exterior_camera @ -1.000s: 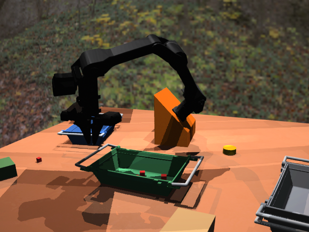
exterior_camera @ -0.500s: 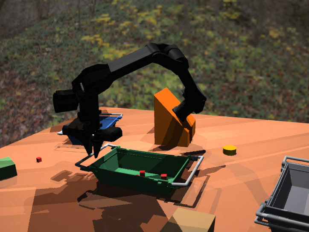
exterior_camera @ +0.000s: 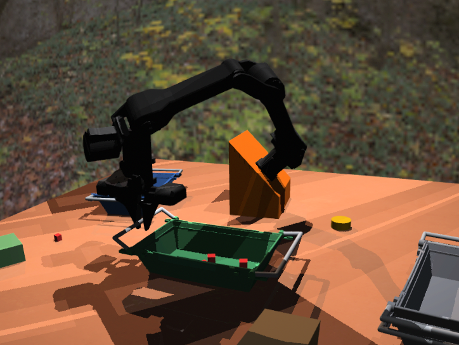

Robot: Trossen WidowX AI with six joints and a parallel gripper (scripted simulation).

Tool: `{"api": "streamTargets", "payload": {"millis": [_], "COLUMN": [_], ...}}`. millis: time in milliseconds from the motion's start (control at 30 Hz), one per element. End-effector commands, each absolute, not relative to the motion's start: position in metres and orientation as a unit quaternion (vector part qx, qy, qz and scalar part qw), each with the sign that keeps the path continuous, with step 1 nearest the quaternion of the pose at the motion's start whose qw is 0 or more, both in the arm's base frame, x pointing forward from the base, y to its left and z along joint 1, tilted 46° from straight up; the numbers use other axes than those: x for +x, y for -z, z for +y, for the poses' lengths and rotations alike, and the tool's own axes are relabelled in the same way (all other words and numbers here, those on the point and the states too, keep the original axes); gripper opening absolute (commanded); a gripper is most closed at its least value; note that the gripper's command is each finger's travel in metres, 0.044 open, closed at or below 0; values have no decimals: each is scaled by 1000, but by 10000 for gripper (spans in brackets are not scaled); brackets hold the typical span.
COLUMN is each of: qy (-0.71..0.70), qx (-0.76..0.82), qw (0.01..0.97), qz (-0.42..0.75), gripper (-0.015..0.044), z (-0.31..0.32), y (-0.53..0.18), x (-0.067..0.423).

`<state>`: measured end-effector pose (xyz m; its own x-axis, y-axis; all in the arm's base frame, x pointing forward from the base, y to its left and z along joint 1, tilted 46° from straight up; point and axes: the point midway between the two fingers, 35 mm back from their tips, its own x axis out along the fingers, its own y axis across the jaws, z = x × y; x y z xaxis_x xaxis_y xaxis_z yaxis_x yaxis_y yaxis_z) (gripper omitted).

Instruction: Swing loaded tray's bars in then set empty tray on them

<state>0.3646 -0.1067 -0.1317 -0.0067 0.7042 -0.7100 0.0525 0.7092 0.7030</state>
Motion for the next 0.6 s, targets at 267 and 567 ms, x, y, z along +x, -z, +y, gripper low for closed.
{"api": "streamTargets", "payload": {"millis": [267, 567], "qy": [-258, -259], "qx": [286, 287], "qw": [645, 644], "qz": [660, 660], "gripper": [82, 82], "z": [-88, -54], "y": [98, 93], "x": [368, 369]}}
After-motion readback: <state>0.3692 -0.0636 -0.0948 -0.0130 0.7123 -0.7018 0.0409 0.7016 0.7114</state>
